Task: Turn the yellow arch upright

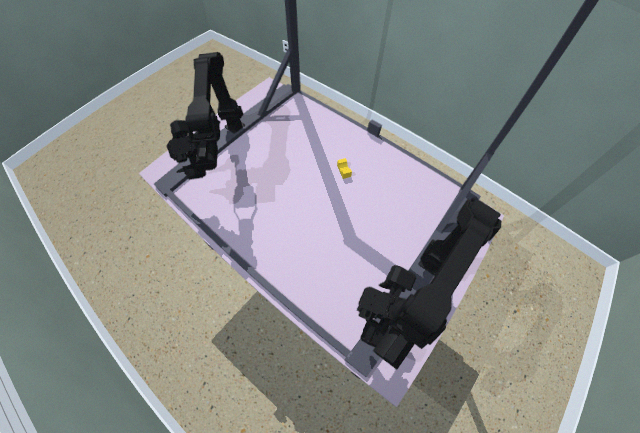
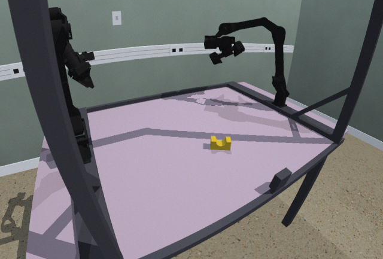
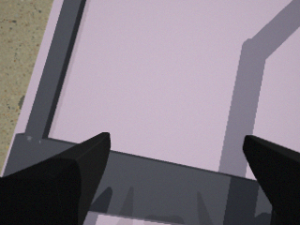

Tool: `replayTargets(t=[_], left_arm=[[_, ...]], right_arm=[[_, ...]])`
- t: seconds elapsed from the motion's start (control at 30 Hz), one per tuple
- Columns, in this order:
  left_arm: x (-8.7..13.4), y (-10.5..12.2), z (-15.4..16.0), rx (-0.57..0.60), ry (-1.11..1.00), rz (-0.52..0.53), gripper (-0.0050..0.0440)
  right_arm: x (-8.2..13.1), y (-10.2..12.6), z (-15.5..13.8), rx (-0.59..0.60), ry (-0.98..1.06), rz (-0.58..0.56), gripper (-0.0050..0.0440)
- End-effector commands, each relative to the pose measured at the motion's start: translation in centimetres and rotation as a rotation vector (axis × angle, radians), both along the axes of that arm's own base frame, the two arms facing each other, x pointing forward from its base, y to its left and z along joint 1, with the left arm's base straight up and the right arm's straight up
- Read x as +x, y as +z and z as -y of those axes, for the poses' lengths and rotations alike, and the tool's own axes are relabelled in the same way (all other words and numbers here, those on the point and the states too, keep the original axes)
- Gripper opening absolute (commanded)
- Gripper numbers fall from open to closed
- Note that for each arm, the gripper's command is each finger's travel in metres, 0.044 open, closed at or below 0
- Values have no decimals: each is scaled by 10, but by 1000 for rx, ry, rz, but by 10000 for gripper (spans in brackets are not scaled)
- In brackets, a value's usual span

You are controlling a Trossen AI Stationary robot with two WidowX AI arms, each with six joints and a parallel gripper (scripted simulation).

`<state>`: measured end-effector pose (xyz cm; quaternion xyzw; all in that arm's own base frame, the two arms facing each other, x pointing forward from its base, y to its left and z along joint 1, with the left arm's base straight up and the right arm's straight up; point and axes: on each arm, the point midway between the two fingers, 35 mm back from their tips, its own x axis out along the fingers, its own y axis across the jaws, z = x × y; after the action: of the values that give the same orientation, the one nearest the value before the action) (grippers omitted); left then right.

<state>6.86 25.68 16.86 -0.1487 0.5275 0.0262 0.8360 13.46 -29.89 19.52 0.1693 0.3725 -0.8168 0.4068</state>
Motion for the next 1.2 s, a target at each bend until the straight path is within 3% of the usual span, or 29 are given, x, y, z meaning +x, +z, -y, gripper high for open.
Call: replayTargets(t=[0.0,0.67,1.03,1.17], left_arm=[[0,6,-2,28,-1,3,400],[3,6,4,29,0,2,400],[59,-1,67,59,0,-17,400],[68,-3,78,64,0,-20,400]], right_arm=[[0,8,1,-24,-1,22,400],[3,9,-5,-13,24,37,400],[55,17,-55,94,348,209,400],[64,19,-66,112,416,238,400]])
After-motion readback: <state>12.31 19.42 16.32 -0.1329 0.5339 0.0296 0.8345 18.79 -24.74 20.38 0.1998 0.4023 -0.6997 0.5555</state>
